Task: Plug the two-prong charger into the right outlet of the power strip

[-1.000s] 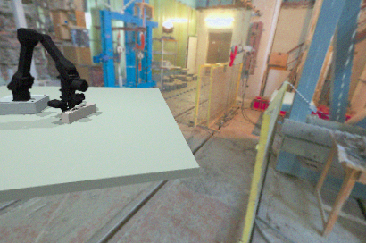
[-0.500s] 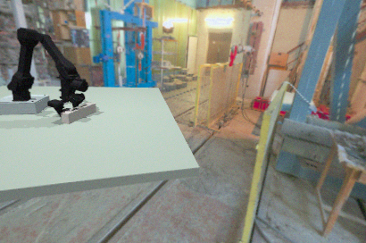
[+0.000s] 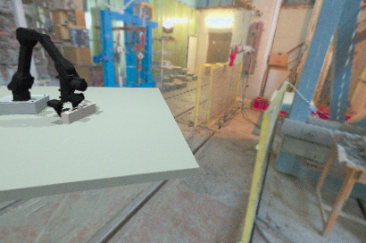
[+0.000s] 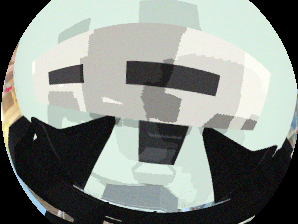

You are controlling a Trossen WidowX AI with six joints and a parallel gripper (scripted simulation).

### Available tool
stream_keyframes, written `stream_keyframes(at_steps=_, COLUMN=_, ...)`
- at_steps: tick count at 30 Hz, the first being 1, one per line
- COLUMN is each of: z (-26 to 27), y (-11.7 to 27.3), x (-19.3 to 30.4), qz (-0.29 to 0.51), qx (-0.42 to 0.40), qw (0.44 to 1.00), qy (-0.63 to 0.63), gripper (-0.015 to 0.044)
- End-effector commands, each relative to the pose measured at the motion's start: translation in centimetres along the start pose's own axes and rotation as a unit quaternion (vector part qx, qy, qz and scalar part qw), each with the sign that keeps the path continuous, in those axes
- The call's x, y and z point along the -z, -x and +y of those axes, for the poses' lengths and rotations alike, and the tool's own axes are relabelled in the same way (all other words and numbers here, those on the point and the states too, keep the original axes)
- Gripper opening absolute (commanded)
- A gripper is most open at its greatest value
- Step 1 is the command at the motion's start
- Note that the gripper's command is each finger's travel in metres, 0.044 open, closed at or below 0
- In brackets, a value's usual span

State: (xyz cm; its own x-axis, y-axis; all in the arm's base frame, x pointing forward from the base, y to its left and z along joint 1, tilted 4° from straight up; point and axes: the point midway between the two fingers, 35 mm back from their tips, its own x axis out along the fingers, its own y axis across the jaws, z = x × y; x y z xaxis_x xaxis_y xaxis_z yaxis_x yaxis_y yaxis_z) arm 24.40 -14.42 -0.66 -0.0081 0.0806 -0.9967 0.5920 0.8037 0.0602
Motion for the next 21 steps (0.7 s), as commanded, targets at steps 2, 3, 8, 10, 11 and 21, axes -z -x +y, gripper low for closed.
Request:
stream_keyframes(at_steps=2, z=-0.02, y=-0.03, x=0.15, qz=-0.002, qx=0.001, qw=1.0, qy=-0.001, gripper=0.044)
stream_keyframes(at_steps=3, z=-0.02, y=-0.03, x=0.17, qz=-0.003, qx=0.001, qw=1.0, qy=-0.001, gripper=0.044)
stream_keyframes(at_steps=8, z=-0.01, y=-0.05, x=0.31, qz=-0.005, qx=0.001, qw=1.0, qy=0.0, gripper=0.044)
stream_keyframes(at_steps=10, z=-0.01, y=-0.06, x=0.37, qz=-0.006, qx=0.001, qw=1.0, qy=0.0, gripper=0.044)
stream_keyframes(at_steps=11, z=-0.01, y=-0.06, x=0.39, qz=-0.006, qx=0.001, qw=1.0, qy=0.0, gripper=0.044)
stream_keyframes(at_steps=21, z=-0.01, y=-0.09, x=0.67, qz=-0.01, qx=0.001, qw=1.0, qy=0.0, gripper=0.044)
